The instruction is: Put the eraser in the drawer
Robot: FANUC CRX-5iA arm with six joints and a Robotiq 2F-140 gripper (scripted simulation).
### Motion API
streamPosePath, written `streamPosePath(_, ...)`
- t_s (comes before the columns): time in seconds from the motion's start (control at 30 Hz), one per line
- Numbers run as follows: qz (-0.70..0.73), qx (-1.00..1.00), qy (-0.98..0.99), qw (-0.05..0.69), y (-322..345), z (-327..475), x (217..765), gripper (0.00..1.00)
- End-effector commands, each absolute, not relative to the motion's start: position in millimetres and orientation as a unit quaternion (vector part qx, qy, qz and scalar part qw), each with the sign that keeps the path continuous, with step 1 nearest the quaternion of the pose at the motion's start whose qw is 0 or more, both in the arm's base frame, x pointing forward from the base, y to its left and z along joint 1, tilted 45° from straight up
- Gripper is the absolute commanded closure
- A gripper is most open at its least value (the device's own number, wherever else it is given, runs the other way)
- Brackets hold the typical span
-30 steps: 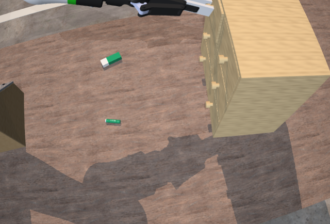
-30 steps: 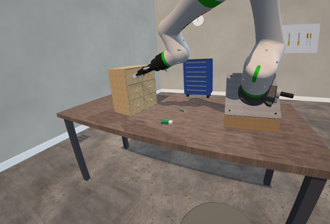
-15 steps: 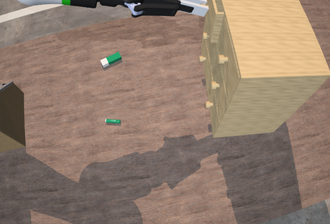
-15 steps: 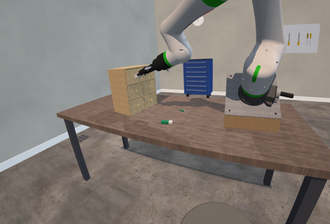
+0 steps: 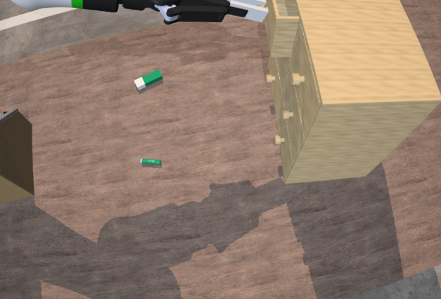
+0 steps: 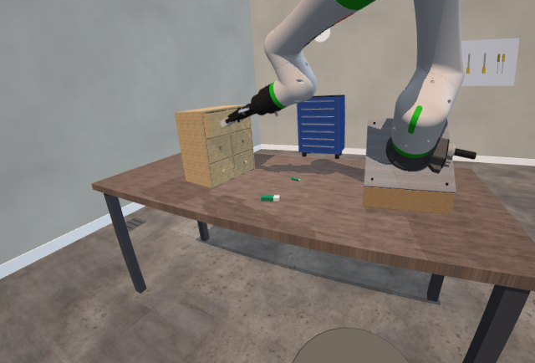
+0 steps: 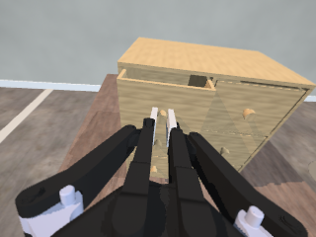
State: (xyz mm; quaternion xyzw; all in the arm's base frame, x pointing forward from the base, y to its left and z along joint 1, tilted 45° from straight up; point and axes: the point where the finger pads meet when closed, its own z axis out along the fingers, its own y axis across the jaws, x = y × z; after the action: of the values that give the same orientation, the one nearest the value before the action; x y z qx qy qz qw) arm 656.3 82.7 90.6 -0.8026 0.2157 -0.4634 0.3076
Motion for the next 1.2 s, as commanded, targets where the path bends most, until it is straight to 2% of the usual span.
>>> streamPosePath(0.0,-0.464,-0.803,0.216,0.307,82.0,91.7,650.3,0.92)
streamPosePath(1.17,-0.464,-0.803,0.216,0.307,80.3,95.9,622.2,0.92)
